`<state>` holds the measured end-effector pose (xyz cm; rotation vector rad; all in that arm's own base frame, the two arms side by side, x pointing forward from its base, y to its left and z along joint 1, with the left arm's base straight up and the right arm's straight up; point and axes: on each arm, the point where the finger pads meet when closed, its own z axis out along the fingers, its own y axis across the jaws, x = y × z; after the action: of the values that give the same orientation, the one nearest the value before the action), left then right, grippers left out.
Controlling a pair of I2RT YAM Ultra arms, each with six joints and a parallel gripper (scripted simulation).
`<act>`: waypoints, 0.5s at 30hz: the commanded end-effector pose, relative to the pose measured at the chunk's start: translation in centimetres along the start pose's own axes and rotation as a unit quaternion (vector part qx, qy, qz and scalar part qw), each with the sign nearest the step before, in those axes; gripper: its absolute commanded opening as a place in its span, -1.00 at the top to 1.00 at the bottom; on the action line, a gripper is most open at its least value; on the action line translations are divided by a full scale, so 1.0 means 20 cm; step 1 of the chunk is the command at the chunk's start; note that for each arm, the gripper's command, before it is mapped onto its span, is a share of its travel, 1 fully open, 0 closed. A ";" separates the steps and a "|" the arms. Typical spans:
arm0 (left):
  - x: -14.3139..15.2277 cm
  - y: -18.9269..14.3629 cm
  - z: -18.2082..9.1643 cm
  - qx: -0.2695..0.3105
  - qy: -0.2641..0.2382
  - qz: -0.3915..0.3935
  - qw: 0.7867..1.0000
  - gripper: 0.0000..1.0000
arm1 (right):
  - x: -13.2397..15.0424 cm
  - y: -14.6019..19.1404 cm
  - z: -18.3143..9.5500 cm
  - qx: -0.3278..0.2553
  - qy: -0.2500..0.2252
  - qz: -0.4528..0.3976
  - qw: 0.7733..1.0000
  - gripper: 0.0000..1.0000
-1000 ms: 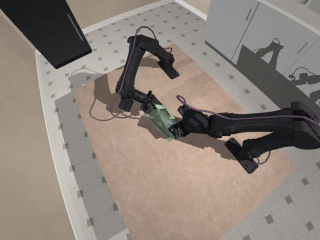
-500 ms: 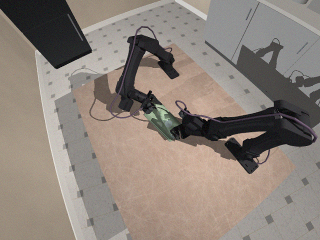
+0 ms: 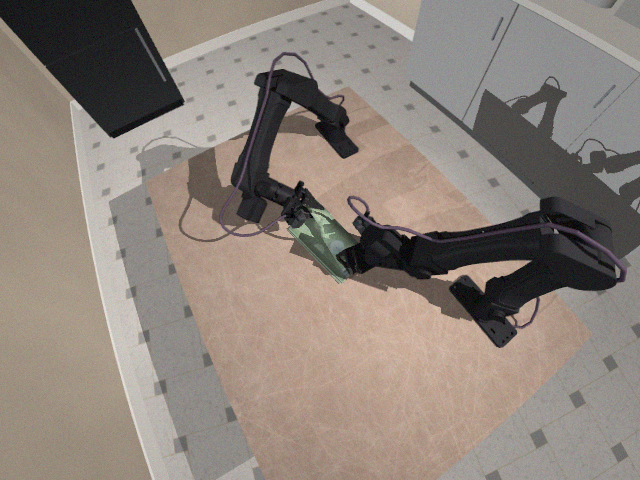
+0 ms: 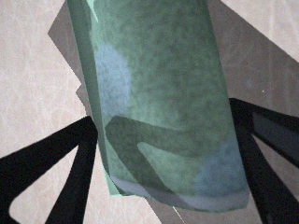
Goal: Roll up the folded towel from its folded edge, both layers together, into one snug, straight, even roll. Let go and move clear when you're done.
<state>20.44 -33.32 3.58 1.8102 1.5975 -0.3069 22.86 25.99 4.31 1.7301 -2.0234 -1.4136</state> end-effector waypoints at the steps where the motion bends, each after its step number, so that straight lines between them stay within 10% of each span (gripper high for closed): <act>1: -0.04 0.03 0.01 -0.005 -0.007 -0.003 1.000 -0.53 | 0.00 -0.03 0.01 -0.006 -0.003 0.001 1.000 0.40; 10: -0.04 0.03 0.01 -0.005 -0.007 -0.003 1.000 0.23 | 0.00 -0.03 0.01 -0.006 -0.003 0.001 1.000 0.40; 15: -0.04 0.03 0.01 -0.005 -0.007 -0.003 1.000 0.32 | 0.00 -0.03 0.01 -0.006 -0.003 0.001 1.000 0.40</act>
<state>20.43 -33.31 3.57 1.8101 1.5985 -0.3074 22.86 26.00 4.32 1.7292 -2.0234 -1.4149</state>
